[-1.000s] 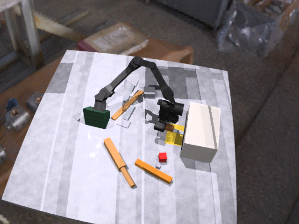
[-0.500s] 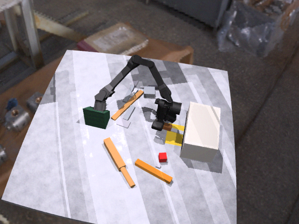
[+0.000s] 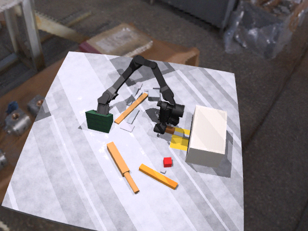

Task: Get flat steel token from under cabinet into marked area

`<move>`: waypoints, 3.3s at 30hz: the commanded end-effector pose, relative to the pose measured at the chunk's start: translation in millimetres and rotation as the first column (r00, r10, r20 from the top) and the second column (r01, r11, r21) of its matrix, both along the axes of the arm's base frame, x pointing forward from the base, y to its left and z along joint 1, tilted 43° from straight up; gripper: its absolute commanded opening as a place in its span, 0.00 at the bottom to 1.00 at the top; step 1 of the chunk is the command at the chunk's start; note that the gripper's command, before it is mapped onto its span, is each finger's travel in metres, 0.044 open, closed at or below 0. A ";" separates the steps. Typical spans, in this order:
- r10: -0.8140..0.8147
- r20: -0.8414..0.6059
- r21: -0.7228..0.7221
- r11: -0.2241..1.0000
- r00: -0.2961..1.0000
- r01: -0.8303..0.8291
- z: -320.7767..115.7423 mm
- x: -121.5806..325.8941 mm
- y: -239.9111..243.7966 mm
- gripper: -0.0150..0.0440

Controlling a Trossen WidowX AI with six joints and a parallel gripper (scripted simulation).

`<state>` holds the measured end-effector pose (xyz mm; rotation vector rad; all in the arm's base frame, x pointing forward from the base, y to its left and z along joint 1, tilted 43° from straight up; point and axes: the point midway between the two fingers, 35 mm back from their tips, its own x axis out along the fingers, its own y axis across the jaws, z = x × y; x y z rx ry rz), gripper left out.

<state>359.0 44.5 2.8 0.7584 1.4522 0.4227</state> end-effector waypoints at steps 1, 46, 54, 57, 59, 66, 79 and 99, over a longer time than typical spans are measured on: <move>-0.004 -0.011 0.001 1.000 1.000 0.004 -0.5 -7.3 1.9 0.25; -0.004 -0.014 0.002 1.000 1.000 0.004 3.6 -53.4 13.6 0.25; -0.004 -0.014 0.002 1.000 1.000 0.004 4.4 -61.8 15.8 0.25; -0.004 -0.015 0.002 1.000 1.000 0.004 4.7 -65.0 16.6 0.25; -0.004 -0.015 0.002 1.000 1.000 0.004 5.0 -67.3 17.2 0.25; -0.004 -0.015 0.003 1.000 1.000 0.004 5.8 -75.1 19.2 0.25; -0.004 -0.016 0.003 1.000 1.000 0.004 7.3 -89.7 23.1 0.25; -0.004 -0.018 0.003 1.000 1.000 0.004 9.8 -112.9 29.2 0.25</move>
